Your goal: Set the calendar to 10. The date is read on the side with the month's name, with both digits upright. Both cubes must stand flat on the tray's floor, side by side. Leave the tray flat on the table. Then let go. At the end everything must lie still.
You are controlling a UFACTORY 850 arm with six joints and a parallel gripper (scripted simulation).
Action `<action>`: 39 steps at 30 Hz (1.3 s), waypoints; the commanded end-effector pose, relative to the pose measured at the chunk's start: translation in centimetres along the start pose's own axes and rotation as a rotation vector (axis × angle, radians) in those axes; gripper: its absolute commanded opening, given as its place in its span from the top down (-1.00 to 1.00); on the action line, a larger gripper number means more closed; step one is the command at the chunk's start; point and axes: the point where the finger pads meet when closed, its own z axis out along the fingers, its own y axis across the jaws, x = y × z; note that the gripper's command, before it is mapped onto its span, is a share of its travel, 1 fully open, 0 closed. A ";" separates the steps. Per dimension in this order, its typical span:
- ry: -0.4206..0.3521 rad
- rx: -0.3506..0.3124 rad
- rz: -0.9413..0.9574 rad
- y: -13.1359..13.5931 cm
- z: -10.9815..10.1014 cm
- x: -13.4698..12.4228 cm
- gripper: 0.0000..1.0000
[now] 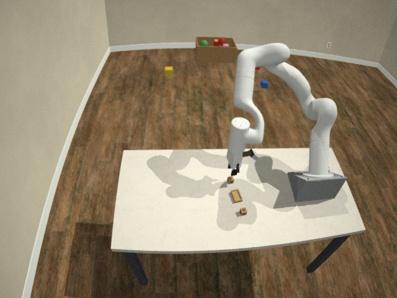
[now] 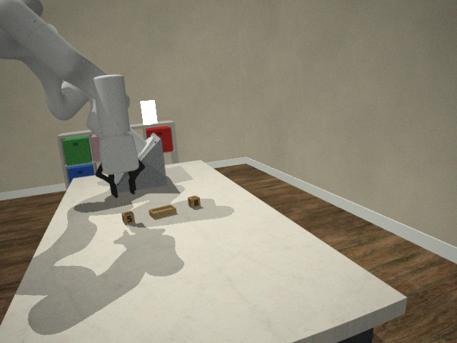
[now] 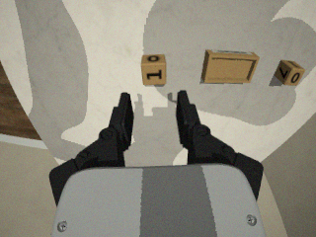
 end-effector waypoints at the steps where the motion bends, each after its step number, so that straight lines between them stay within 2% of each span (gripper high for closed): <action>1: -0.001 0.000 0.000 0.0 0.3 -0.1 0.05; 26: -0.001 0.000 0.000 0.0 3.8 0.0 0.05; 39: -0.001 0.000 0.000 0.0 4.6 0.0 0.05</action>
